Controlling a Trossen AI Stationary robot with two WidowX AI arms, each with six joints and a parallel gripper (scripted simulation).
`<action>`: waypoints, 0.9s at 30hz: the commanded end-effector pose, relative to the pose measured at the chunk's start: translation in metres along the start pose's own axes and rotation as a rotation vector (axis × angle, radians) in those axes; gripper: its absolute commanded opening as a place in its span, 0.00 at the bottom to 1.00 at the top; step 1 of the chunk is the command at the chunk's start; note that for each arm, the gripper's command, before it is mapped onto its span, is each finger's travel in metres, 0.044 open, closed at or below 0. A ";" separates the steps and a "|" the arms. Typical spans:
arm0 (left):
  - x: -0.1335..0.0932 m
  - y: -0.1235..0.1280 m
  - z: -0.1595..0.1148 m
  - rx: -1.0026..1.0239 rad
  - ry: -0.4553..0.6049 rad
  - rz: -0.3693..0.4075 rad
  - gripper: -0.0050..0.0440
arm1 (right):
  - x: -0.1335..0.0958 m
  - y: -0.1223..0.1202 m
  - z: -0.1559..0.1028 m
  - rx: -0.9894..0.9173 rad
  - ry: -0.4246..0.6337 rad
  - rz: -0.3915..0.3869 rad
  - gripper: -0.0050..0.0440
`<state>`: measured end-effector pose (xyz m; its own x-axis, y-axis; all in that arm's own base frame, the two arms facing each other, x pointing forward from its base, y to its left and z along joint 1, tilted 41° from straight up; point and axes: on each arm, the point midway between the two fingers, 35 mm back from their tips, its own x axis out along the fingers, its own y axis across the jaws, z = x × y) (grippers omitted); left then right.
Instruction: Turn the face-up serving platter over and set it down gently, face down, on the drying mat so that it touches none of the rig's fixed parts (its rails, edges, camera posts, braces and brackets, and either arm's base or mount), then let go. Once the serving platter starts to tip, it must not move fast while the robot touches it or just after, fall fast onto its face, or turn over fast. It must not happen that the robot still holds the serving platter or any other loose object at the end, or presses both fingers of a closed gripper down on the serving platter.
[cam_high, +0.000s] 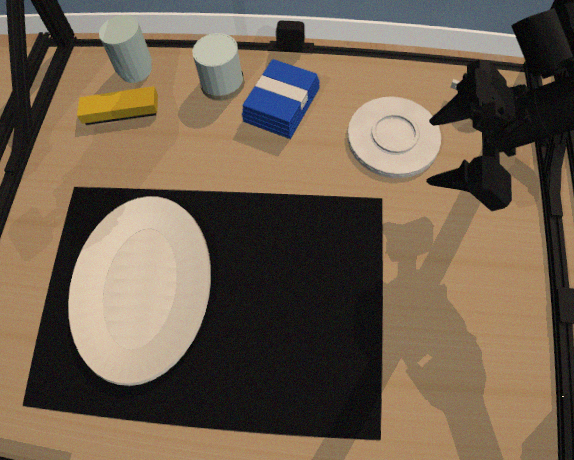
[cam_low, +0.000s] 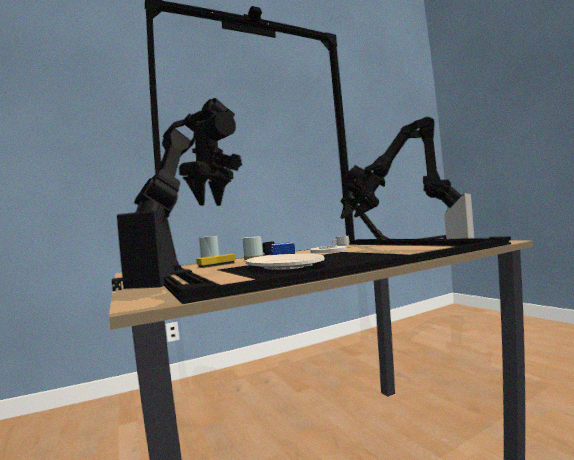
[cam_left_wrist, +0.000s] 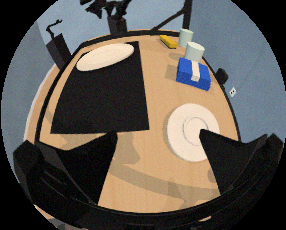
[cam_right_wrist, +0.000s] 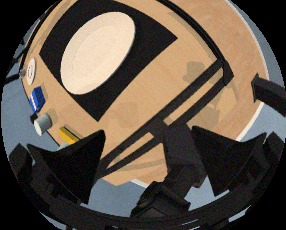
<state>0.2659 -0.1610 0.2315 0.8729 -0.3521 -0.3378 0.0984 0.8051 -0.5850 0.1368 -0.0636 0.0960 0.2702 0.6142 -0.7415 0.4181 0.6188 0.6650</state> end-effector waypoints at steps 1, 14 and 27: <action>0.000 0.001 0.000 -0.004 -0.001 0.004 1.00 | -0.018 0.003 -0.007 0.054 -0.031 0.180 1.00; 0.014 0.064 0.024 -0.419 -0.027 0.000 1.00 | -0.019 0.003 -0.007 0.058 -0.035 0.188 1.00; -0.006 0.149 0.049 -0.949 -0.097 -0.067 1.00 | -0.019 0.003 -0.007 0.057 -0.034 0.188 1.00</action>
<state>0.3023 -0.0398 0.1920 0.9155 -0.2917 -0.2769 -0.2283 0.1900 -0.9549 0.1264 -0.0695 0.1119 0.3760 0.6977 -0.6098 0.4084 0.4659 0.7849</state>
